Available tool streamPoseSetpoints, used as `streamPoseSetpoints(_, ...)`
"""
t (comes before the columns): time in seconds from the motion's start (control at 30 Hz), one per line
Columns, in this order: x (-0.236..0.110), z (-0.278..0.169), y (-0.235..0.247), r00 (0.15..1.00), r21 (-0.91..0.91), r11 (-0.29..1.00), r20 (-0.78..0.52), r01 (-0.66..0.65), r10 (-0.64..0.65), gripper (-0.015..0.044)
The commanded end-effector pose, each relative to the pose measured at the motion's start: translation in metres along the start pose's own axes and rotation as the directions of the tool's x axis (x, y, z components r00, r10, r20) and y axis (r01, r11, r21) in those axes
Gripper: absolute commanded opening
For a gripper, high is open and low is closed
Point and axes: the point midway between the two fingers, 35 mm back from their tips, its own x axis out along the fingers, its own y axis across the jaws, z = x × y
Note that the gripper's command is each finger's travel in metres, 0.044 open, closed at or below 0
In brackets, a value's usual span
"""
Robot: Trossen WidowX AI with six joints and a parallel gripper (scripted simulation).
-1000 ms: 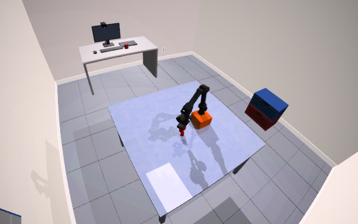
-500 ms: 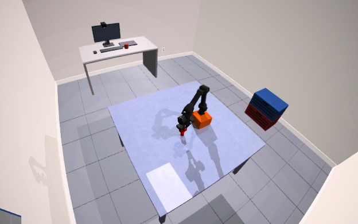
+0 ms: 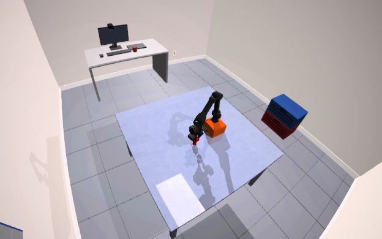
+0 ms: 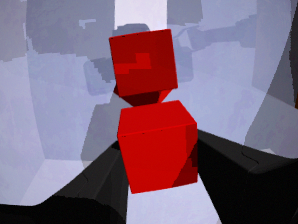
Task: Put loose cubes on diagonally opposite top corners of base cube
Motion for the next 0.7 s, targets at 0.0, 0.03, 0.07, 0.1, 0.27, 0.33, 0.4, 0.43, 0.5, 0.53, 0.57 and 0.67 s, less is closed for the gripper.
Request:
streamPoseSetpoints(0.0,0.001,-0.001,0.000,1.000,0.005,1.000,-0.006,0.002,-0.002,0.0105)
streamPoseSetpoints(0.03,0.002,-0.001,0.000,1.000,0.004,1.000,-0.005,0.002,-0.001,0.0105)
streamPoseSetpoints(0.07,0.004,-0.001,0.000,1.000,0.002,1.000,-0.004,0.001,-0.001,0.0105)
streamPoseSetpoints(0.1,0.007,-0.001,0.000,1.000,0.000,1.000,-0.003,0.001,-0.001,0.0105)
streamPoseSetpoints(0.27,0.019,-0.001,0.001,1.000,-0.012,1.000,0.004,0.000,0.000,0.0105)
streamPoseSetpoints(0.33,0.024,-0.001,0.001,1.000,-0.017,1.000,0.007,0.000,0.000,0.0105)
streamPoseSetpoints(0.4,0.029,-0.001,0.001,1.000,-0.021,1.000,0.009,-0.001,0.001,0.0105)
streamPoseSetpoints(0.43,0.030,-0.001,0.001,1.000,-0.022,1.000,0.010,-0.001,0.001,0.0105)
streamPoseSetpoints(0.5,0.031,-0.001,0.001,1.000,-0.023,1.000,0.010,-0.001,0.001,0.0105)
streamPoseSetpoints(0.53,0.031,-0.001,0.001,1.000,-0.023,1.000,0.010,-0.001,0.001,0.0105)
streamPoseSetpoints(0.57,0.031,-0.001,0.001,1.000,-0.023,1.000,0.010,-0.001,0.001,0.0105)
streamPoseSetpoints(0.67,0.031,-0.001,0.001,1.000,-0.023,1.000,0.010,-0.001,0.001,0.0105)
